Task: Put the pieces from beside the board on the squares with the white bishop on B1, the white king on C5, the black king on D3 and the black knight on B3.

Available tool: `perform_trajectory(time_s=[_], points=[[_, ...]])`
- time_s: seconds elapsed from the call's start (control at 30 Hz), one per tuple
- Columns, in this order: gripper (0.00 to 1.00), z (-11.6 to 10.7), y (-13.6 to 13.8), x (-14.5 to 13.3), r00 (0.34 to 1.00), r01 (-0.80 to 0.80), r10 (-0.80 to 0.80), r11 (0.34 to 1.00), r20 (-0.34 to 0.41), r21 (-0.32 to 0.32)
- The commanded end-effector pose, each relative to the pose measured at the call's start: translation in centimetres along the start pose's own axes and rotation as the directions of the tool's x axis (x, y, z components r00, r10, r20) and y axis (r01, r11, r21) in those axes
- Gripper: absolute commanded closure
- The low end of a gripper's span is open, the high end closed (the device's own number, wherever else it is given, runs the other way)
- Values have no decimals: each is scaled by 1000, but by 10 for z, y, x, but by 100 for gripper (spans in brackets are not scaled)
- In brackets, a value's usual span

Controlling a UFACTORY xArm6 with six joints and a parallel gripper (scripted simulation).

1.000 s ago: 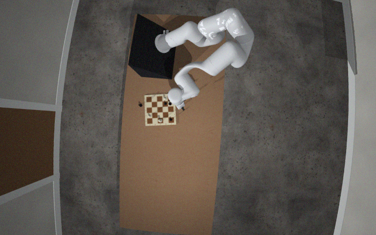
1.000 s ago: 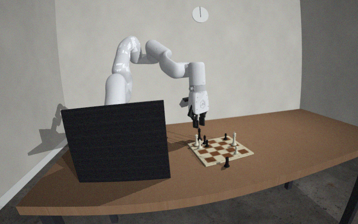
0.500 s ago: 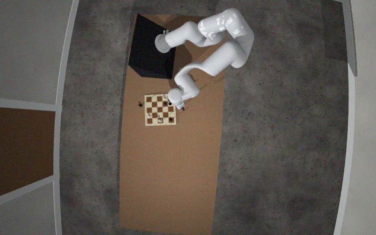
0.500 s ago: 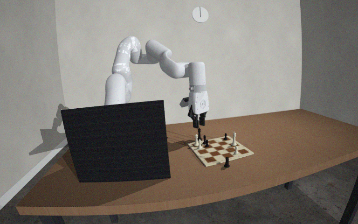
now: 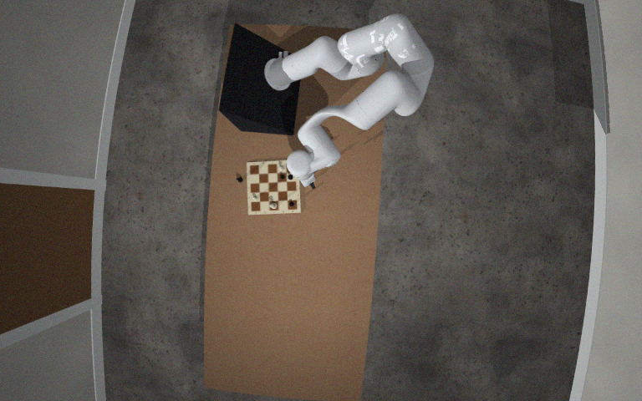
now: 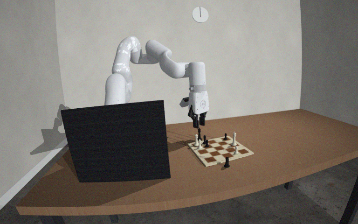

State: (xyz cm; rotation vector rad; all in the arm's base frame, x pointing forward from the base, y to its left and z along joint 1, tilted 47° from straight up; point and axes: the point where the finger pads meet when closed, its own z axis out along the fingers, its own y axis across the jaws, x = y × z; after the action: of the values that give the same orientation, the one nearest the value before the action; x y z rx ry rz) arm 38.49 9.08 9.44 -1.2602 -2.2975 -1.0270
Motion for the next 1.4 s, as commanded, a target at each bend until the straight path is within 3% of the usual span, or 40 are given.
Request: perform_trajectory(time_s=[0.0, 0.8, 1.37], points=[[58, -1, 1, -1, 1000, 1, -1, 1000, 2, -2], [58, 1, 1, -1, 1000, 1, -1, 1000, 2, -2], [58, 34, 1, -1, 1000, 1, -1, 1000, 2, -2]])
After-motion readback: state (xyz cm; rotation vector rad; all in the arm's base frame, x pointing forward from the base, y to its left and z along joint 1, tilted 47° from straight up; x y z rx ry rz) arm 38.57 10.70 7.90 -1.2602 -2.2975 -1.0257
